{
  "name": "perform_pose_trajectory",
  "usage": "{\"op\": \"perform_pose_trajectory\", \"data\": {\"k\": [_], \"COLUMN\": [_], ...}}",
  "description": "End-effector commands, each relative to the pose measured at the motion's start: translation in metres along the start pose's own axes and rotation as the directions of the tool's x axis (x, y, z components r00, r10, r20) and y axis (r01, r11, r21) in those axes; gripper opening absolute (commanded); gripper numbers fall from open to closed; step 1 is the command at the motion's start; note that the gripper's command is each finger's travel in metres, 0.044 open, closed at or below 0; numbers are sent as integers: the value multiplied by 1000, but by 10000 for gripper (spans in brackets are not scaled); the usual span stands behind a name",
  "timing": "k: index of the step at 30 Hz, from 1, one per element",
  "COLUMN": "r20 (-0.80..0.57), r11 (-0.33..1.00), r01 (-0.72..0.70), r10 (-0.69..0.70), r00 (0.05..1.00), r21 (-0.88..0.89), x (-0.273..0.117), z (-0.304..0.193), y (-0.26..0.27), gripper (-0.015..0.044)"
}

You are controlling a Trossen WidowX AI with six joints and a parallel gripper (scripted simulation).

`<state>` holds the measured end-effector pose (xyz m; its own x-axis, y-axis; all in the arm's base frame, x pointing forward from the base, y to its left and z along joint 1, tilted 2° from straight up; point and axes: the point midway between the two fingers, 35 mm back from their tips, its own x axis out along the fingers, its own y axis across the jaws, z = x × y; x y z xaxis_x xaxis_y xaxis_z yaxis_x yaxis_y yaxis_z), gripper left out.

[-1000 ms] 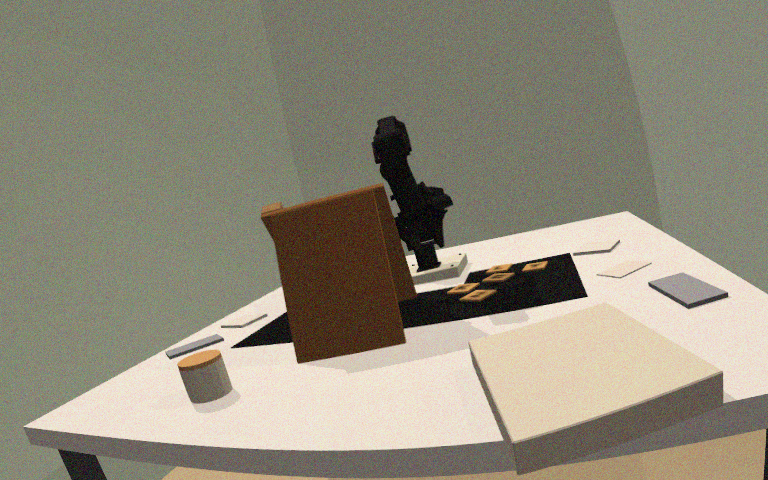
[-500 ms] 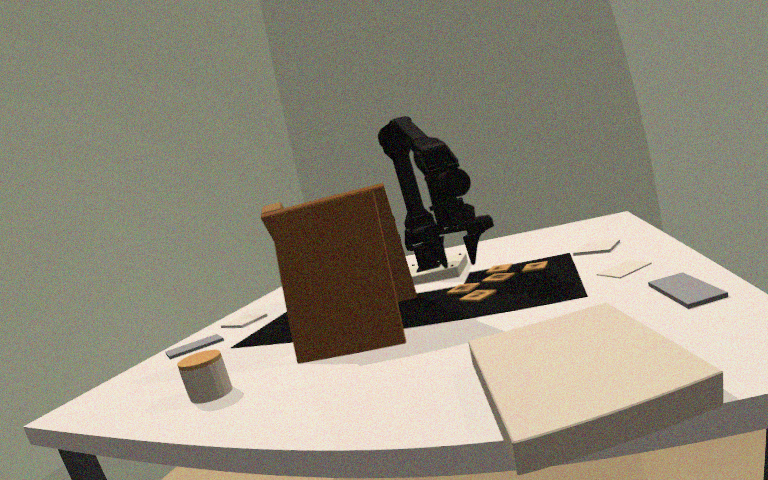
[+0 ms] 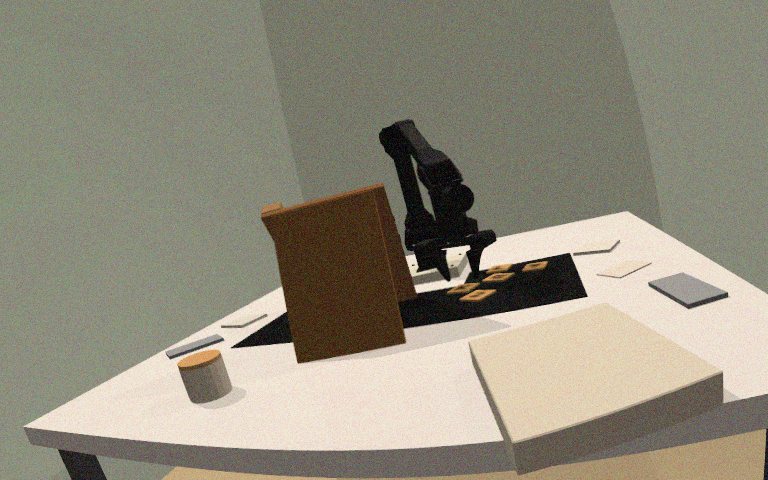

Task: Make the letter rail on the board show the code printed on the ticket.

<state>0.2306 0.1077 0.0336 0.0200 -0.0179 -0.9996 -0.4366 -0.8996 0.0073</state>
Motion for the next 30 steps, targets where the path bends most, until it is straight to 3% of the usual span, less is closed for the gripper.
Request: {"op": "perform_pose_trajectory", "data": {"k": [1,30], "r20": [-3,-2], "r11": [1000,1000], "r01": [-7,-8], "r10": [7,8], "r00": [1000,1000], "r21": [-2,-2], "x": [2,22], "z": [0,0], "y": [2,2], "gripper": [340,340]}}
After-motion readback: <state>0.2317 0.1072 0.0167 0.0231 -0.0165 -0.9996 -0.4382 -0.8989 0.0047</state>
